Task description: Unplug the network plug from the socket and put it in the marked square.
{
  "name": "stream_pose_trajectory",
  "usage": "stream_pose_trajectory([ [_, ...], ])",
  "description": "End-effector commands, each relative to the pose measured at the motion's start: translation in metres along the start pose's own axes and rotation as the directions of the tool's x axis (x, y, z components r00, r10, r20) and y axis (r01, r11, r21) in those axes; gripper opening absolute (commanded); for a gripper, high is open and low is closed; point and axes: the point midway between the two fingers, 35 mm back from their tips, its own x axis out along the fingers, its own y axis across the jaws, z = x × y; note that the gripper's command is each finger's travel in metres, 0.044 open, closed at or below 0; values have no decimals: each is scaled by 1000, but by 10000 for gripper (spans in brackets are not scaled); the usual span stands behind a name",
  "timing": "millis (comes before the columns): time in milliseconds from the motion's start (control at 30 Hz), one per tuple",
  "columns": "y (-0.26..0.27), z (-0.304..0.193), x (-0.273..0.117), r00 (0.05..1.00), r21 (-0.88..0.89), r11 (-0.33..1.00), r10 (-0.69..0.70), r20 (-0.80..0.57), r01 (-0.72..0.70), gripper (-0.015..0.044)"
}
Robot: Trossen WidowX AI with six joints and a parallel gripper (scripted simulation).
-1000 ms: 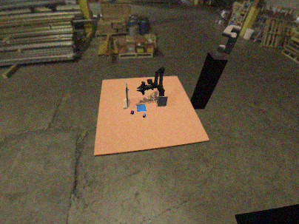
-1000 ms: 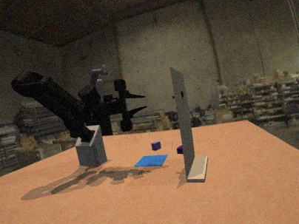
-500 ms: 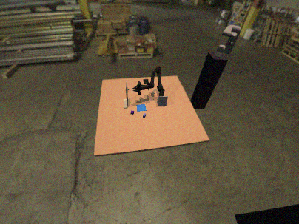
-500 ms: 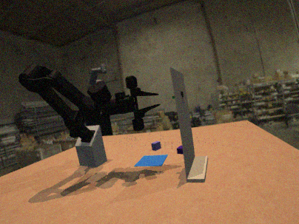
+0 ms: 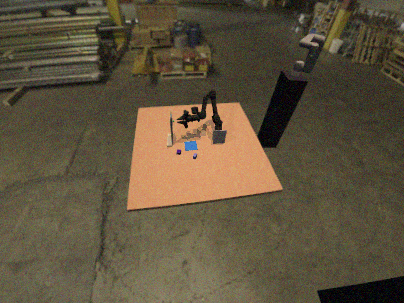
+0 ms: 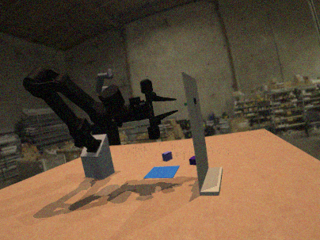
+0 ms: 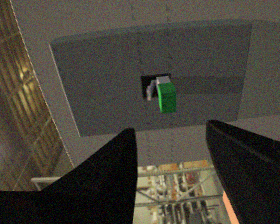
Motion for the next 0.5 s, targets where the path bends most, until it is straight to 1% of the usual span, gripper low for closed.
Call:
stream_pose_trajectory([
  [0,0,1,6,1000,-3,1000,2,-3,-2,156],
  [467,0,7,26,1000,-3,1000,3,-2,-3,156],
])
